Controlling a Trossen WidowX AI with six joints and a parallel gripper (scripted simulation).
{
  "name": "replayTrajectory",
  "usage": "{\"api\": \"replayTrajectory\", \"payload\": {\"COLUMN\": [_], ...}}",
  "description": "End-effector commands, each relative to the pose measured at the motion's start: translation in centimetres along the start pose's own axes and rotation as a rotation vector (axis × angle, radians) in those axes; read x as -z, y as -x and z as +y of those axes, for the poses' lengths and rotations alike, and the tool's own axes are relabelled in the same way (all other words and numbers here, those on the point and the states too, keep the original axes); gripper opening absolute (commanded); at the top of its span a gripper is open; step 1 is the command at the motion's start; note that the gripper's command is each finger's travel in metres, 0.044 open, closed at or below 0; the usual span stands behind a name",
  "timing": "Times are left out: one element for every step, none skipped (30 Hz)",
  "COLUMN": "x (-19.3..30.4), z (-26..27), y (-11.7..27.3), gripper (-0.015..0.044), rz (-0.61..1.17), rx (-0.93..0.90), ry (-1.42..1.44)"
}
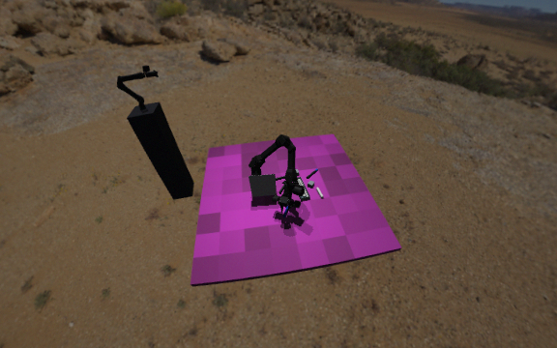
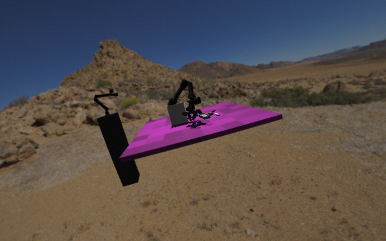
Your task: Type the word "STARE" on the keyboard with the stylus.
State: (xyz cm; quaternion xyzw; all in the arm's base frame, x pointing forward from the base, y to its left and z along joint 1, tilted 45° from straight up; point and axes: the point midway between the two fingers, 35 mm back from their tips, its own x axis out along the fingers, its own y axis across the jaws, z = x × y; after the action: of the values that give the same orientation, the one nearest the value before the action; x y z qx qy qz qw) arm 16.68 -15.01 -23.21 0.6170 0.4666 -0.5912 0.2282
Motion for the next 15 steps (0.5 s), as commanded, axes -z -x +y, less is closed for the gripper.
{"api": "replayTrajectory", "payload": {"x": [0.24,0.27,0.3,0.35,0.38,0.4,0.42,0.45,0.49,0.52,0.55,0.58,0.61,0.66,0.7], "z": [-0.08,-0.08,-0.08,-0.08,-0.08,-0.09,-0.09,-0.09,-0.09,-0.09,-0.1,-0.1,-0.1,-0.11,-0.11], "y": [-0.36,-0.4,-0.45,-0.53,-0.58,-0.61,-0.65,-0.71,-0.76,-0.82,-0.87,-0.91,-0.98,-1.06,-1.13], "gripper": [0.015,0.015,0.015,0.015,0.015,0.015,0.015,0.015,0.015,0.015,0.015,0.015,0.015,0.015,0.015], "rz": [0.005,0.005,0.005,0.005,0.005,0.005,0.005,0.005,0.005,0.005,0.005,0.005,0.005,0.005,0.005], "rx": [0.003,0.003,0.003,0.003,0.003,0.003,0.003,0.003,0.003,0.003,0.003,0.003,0.003,0.003,0.003], "ry": [-0.003,-0.003,-0.003,-0.003,-0.003,-0.003,-0.003,-0.003,-0.003,-0.003,-0.003,-0.003,-0.003,-0.003,-0.003]}}
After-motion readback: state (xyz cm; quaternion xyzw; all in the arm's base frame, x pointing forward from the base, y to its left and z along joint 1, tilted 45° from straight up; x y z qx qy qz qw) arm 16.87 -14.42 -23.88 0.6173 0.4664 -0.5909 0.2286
